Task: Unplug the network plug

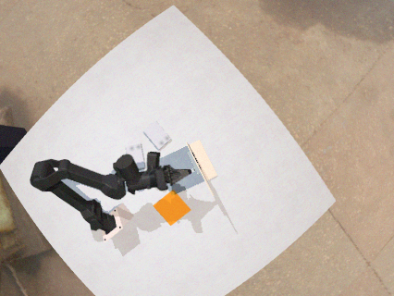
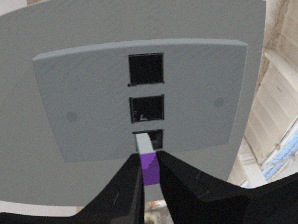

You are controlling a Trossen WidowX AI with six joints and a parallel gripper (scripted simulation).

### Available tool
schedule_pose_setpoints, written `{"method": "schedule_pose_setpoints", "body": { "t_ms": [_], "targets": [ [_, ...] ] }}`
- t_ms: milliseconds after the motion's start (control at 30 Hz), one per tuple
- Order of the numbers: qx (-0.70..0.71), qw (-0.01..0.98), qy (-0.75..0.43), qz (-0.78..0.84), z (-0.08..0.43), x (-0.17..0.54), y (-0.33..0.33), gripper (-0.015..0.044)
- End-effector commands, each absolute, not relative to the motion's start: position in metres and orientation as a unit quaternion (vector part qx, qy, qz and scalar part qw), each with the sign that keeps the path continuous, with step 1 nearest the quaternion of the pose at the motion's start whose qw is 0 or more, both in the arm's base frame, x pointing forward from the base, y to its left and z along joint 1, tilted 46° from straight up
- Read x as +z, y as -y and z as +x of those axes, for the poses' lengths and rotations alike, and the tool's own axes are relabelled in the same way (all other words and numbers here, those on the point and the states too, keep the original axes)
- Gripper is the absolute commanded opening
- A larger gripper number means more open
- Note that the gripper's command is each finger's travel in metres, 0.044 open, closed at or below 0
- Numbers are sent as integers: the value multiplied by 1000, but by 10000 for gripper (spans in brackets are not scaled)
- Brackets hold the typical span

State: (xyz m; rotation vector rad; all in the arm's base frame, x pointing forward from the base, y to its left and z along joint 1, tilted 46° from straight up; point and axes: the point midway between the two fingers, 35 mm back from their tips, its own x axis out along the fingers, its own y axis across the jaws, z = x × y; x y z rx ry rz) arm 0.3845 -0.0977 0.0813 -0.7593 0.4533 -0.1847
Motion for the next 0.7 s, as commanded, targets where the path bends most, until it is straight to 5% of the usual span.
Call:
{"method": "schedule_pose_setpoints", "body": {
  "t_ms": [0, 667],
  "targets": [
    [-88, 900, -220, -366, 381, 81, 97, 0],
    [-88, 900, -220, -366, 371, 84, 94, 0]
  ]
}}
